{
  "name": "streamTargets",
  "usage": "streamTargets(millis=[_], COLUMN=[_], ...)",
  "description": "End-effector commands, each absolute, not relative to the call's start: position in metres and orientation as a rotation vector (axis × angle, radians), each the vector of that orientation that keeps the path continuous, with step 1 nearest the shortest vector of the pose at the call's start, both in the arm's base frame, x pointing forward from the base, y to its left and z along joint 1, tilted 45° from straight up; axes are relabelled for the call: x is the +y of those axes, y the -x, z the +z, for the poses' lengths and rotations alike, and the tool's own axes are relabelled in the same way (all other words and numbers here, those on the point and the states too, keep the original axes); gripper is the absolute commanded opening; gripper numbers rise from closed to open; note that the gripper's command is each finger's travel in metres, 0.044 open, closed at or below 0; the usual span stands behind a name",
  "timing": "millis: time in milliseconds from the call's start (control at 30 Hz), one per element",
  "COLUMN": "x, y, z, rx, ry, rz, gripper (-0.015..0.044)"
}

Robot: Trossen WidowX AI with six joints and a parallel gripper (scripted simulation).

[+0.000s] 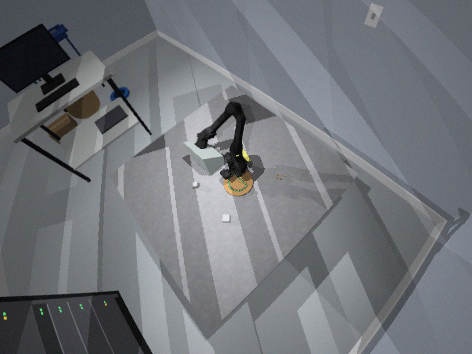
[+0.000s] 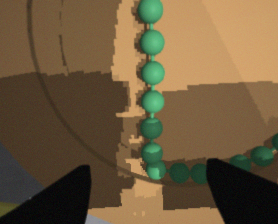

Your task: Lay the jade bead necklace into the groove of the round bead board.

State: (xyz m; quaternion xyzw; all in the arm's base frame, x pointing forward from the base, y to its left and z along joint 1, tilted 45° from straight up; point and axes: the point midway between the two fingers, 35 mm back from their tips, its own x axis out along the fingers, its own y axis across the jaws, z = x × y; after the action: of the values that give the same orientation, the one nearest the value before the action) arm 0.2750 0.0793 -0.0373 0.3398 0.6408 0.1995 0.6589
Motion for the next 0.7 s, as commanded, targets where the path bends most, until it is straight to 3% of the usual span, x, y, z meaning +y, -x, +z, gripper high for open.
streamTargets(millis=[0,67,667], x=[0.0773,0.0785,0.0761], y=[-0.2736,-0.2742,-0.2739], z=[-0.0351,-0.0365,-0.0341], rx=[1.453,1.454,1.455], ry=[-0.773,-0.773,-0.775], rz=[0.452,0.449,0.451], gripper=[0.0394,0.0440,0.0440])
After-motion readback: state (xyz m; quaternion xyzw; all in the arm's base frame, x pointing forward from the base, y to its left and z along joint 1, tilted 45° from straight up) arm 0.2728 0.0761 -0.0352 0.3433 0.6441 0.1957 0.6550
